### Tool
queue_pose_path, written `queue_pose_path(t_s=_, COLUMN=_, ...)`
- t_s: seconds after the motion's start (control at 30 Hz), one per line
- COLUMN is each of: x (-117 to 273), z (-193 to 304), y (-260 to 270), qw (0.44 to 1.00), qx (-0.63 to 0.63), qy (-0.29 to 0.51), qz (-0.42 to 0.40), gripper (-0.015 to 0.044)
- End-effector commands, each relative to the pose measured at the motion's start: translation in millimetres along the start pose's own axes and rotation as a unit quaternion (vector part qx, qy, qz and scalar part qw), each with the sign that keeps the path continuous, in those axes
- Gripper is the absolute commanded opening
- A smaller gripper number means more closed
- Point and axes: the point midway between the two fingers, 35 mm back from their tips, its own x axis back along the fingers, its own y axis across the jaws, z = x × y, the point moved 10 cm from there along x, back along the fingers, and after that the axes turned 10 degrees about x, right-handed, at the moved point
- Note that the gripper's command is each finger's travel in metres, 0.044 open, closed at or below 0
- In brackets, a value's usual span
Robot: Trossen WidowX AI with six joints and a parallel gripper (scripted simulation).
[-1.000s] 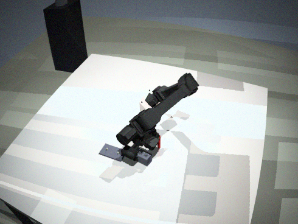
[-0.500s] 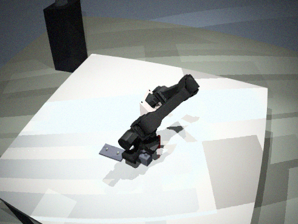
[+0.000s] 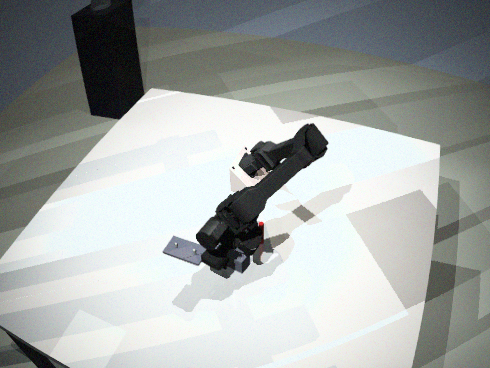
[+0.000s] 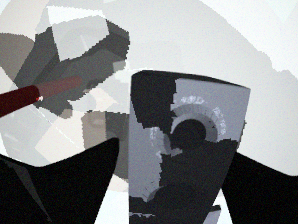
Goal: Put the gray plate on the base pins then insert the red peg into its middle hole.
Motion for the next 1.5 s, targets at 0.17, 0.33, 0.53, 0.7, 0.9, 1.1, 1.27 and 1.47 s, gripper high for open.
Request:
queue_pose_path(t_s=0.17, x=-0.5, z=-0.1, y=-0.1, qw=1.0, qx=-0.001, qy=-0.002, qz=0.001, gripper=0.0105)
queue_pose_path(t_s=0.33, x=0.0, z=0.0, y=-0.2, qw=1.0, qx=-0.001, qy=-0.002, qz=0.001, gripper=0.0033)
queue_pose_path(t_s=0.53, x=16.1, z=0.3, y=-2.6, qw=1.0, qx=-0.001, qy=0.0, qz=0.001, gripper=0.0)
queue_pose_path(t_s=0.7, x=31.5, z=0.4, y=-3.9, qw=1.0, qx=-0.002, qy=0.001, qz=0.001, gripper=0.0)
queue_pose_path(t_s=0.9, x=50.3, z=0.4, y=-4.4, qw=1.0, qx=-0.002, qy=0.003, qz=0.001, gripper=0.0)
queue_pose_path(t_s=1.1, x=69.2, z=-0.1, y=-3.7, qw=1.0, qx=-0.002, qy=0.003, qz=0.001, gripper=0.0)
queue_pose_path(t_s=1.27, x=85.1, z=-0.7, y=-2.2, qw=1.0, qx=-0.002, qy=0.003, qz=0.001, gripper=0.0)
queue_pose_path(t_s=1.47, x=104.1, z=-1.9, y=0.8, qw=1.0, qx=-0.002, qy=0.003, qz=0.0, gripper=0.0)
